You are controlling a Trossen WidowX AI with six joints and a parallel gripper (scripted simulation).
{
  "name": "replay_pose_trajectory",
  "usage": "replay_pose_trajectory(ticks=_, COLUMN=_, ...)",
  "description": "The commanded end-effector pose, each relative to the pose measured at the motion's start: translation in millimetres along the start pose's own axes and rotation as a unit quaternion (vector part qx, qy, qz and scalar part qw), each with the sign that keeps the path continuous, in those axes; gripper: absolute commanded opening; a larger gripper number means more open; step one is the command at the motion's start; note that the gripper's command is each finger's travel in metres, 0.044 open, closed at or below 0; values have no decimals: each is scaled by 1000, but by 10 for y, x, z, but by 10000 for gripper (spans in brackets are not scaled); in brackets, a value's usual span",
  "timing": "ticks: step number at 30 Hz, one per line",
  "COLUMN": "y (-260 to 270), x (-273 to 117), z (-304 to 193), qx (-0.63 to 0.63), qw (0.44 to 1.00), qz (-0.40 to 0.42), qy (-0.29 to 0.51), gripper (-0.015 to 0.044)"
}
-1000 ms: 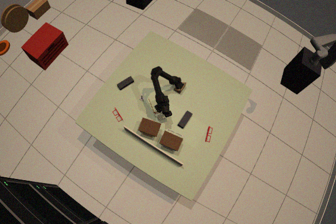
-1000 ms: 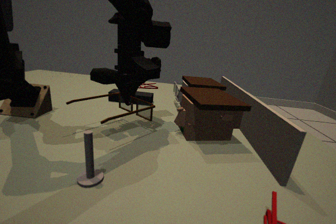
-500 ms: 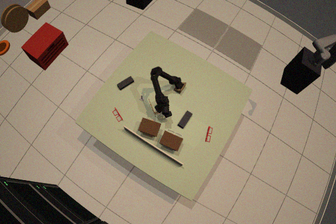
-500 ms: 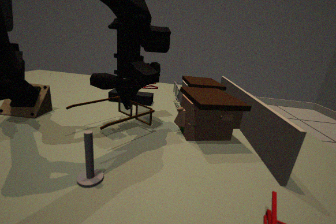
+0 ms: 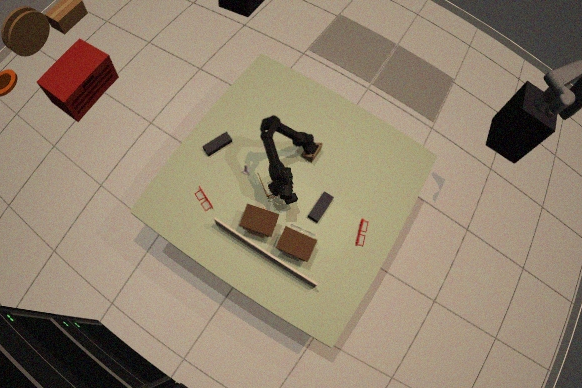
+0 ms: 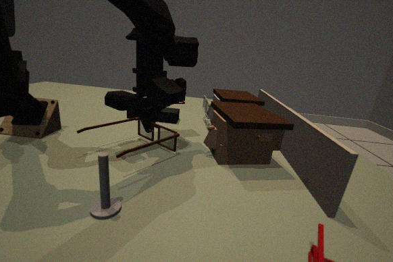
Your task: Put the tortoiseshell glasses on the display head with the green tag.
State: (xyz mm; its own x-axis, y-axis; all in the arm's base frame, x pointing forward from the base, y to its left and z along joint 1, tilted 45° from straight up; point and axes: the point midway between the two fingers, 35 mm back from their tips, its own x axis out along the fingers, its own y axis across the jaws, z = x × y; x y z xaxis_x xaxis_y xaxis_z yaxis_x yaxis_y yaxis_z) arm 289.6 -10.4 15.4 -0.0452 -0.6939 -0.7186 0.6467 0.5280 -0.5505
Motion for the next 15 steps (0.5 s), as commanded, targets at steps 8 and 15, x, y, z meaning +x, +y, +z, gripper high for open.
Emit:
replay_pose_trajectory(ticks=8, y=-28, x=85, z=-19, qx=-3, qw=1000, qz=-5, qy=-1, gripper=0)
replay_pose_trajectory(ticks=15, y=-12, x=56, z=-5, qx=0, qw=1000, qz=-1, qy=0, gripper=108)
